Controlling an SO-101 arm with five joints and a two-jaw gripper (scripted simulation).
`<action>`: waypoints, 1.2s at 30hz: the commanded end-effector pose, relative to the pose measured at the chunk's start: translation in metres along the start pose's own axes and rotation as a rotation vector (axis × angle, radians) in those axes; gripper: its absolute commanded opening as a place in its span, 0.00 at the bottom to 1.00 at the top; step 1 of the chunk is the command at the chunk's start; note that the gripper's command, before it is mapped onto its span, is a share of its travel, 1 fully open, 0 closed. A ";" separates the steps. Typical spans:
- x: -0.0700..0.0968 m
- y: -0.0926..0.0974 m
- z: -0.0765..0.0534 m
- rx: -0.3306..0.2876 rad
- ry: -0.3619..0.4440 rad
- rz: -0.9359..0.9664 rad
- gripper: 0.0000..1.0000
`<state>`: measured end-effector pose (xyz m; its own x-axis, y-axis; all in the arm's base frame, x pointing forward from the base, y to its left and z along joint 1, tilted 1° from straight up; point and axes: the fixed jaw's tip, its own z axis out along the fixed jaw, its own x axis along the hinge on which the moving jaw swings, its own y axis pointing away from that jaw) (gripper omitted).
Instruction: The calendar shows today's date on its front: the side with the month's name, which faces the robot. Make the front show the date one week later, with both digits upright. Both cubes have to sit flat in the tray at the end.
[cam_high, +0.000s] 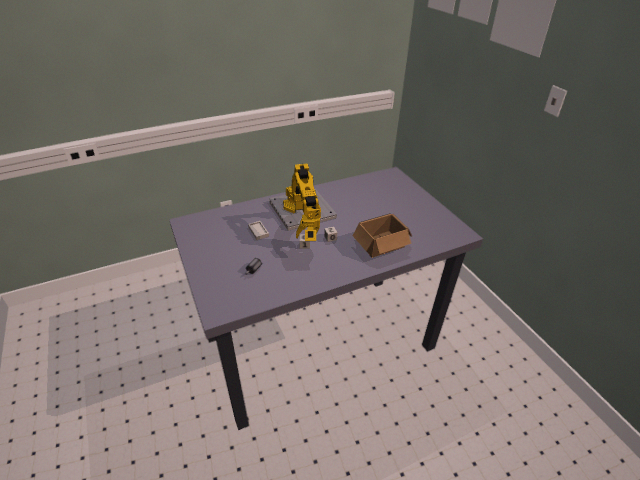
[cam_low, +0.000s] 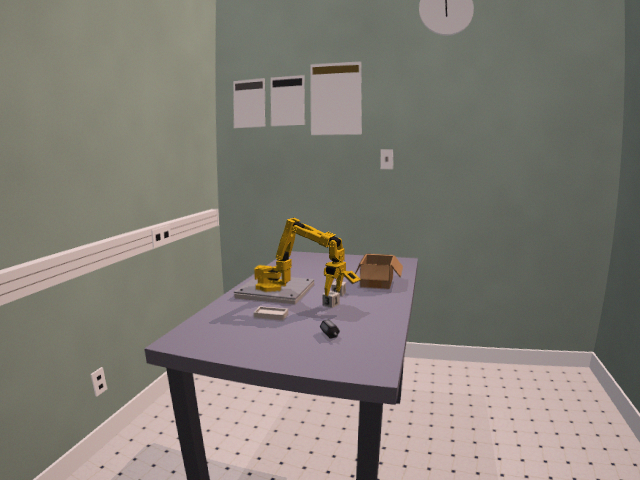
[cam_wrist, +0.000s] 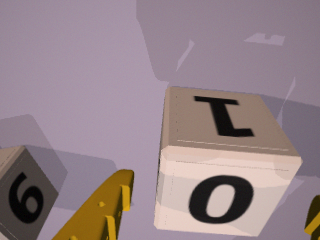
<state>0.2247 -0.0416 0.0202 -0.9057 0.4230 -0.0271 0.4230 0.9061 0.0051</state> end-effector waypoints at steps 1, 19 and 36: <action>0.003 -0.002 0.011 0.004 0.023 0.017 0.35; 0.004 -0.002 0.022 0.004 0.023 0.017 0.35; 0.004 -0.003 0.022 0.004 0.023 0.017 0.33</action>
<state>0.2253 -0.0419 0.0041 -0.9049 0.4245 -0.0329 0.4245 0.9054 0.0064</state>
